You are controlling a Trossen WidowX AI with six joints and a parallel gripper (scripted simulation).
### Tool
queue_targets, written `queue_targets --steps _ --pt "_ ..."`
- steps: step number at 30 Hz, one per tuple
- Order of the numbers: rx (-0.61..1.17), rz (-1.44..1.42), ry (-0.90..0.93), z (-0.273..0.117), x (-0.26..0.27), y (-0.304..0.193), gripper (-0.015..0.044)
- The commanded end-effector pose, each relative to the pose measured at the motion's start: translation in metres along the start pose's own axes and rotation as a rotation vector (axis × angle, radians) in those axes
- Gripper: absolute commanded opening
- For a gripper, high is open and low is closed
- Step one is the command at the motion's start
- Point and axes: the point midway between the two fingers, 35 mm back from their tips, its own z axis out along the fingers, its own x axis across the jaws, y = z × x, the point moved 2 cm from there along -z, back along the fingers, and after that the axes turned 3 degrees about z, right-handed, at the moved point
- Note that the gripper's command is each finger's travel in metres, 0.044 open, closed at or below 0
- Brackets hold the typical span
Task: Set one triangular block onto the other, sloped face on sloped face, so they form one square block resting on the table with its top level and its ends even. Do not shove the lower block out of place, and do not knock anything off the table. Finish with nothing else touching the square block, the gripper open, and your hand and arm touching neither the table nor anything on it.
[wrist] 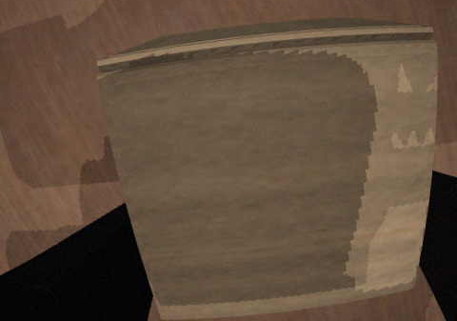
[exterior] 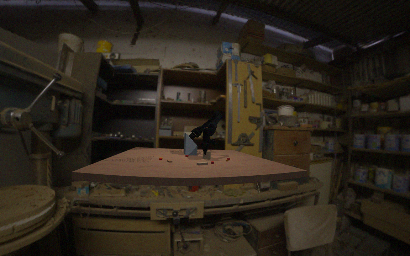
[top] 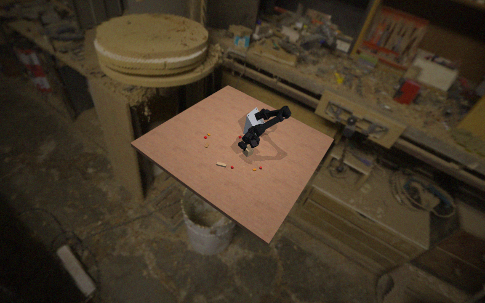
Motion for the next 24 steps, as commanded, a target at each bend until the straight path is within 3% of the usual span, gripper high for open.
queue_targets --steps 1,19,24 --pt "-0.002 0.007 0.003 0.0008 0.0008 -0.0003 0.0000" --pt "0.001 0.006 0.002 0.0016 0.0008 0.0007 0.0000" --pt "-0.001 0.000 0.000 0.0010 0.0001 0.0007 0.0131"
